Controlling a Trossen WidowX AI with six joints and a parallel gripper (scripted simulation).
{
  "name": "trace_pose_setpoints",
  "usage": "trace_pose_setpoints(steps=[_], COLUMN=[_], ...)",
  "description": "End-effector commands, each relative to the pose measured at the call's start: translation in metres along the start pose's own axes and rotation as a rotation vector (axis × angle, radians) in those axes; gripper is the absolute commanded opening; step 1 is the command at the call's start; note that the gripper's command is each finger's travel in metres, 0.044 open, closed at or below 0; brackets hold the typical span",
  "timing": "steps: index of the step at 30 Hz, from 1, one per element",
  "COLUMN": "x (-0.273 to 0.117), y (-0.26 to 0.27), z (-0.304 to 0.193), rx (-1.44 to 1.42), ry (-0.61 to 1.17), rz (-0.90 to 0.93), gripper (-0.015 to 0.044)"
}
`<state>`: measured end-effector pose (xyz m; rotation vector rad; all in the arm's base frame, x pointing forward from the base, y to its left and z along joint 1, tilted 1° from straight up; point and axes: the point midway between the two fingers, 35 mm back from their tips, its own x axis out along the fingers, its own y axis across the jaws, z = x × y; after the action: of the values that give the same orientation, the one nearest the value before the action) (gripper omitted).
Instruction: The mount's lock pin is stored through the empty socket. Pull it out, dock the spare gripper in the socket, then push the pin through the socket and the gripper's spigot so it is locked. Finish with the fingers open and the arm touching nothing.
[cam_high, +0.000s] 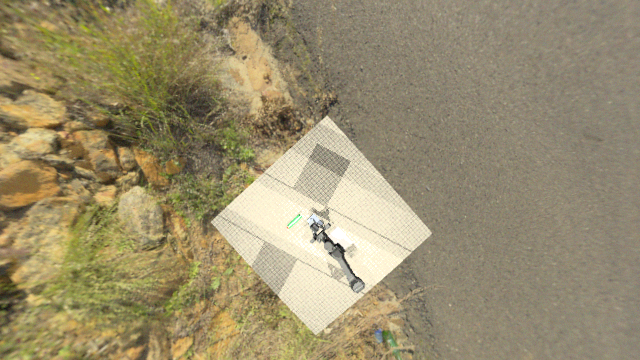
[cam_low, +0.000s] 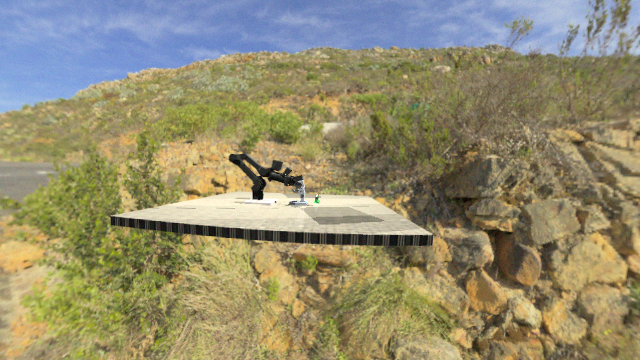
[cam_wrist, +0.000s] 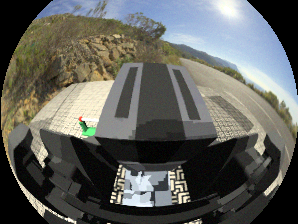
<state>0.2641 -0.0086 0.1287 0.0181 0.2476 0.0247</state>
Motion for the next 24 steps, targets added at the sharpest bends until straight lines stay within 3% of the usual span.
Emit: trace_pose_setpoints(steps=[1, 15, 24], x=[0.0026, 0.0036, 0.0036], y=[-0.0006, -0.0001, -0.0001], z=[-0.0008, -0.0030, -0.0030], rx=[0.001, -0.002, -0.002], ry=[-0.012, -0.012, -0.012], rz=[-0.004, 0.000, 0.000], gripper=[0.0000, 0.0000, 0.0236])
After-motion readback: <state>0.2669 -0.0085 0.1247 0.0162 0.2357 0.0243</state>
